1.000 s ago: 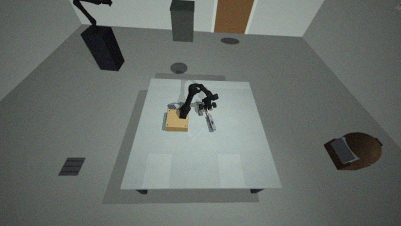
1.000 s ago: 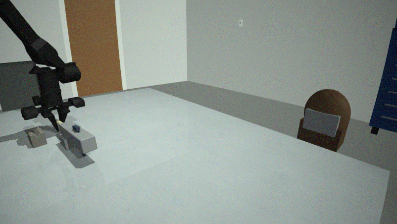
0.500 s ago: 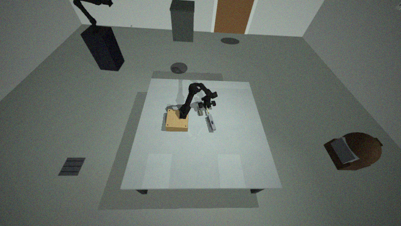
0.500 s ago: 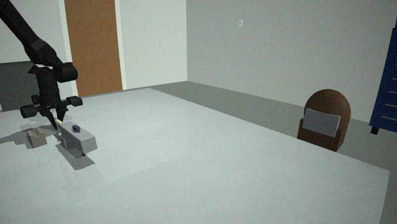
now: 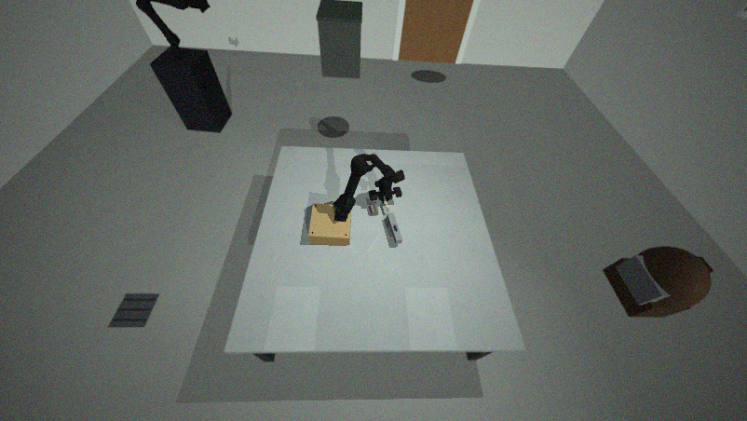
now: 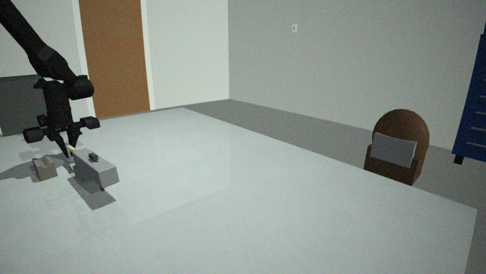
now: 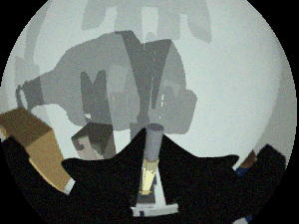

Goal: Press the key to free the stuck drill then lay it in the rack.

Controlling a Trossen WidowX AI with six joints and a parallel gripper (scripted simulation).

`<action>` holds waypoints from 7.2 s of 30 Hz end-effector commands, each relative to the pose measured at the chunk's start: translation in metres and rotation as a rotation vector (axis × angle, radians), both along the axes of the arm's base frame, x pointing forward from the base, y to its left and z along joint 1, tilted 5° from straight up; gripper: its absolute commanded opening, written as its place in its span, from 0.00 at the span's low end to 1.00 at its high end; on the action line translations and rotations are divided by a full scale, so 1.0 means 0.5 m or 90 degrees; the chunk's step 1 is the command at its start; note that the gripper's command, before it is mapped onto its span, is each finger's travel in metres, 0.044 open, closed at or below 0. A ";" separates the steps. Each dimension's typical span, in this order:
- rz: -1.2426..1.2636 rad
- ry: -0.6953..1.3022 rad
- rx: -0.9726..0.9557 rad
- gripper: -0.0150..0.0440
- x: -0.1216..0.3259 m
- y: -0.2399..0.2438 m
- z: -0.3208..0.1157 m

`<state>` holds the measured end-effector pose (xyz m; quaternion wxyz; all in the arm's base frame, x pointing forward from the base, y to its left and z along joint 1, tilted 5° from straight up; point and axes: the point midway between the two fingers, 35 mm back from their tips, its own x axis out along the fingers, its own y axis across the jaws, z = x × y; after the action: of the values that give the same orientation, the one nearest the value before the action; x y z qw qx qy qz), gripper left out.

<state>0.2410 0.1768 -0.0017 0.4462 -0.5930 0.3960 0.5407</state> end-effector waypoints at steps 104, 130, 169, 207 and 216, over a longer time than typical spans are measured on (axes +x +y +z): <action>-0.004 -0.004 0.000 0.25 -0.018 -0.004 0.057; -0.004 -0.005 0.000 0.25 -0.016 -0.005 0.068; -0.004 -0.004 0.000 0.25 -0.030 -0.007 0.076; -0.004 0.000 0.000 0.25 -0.150 -0.021 0.026; -0.004 0.000 0.000 0.25 -0.149 -0.021 0.010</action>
<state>0.1658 0.1671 0.0064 0.4478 -0.5912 0.3957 0.5416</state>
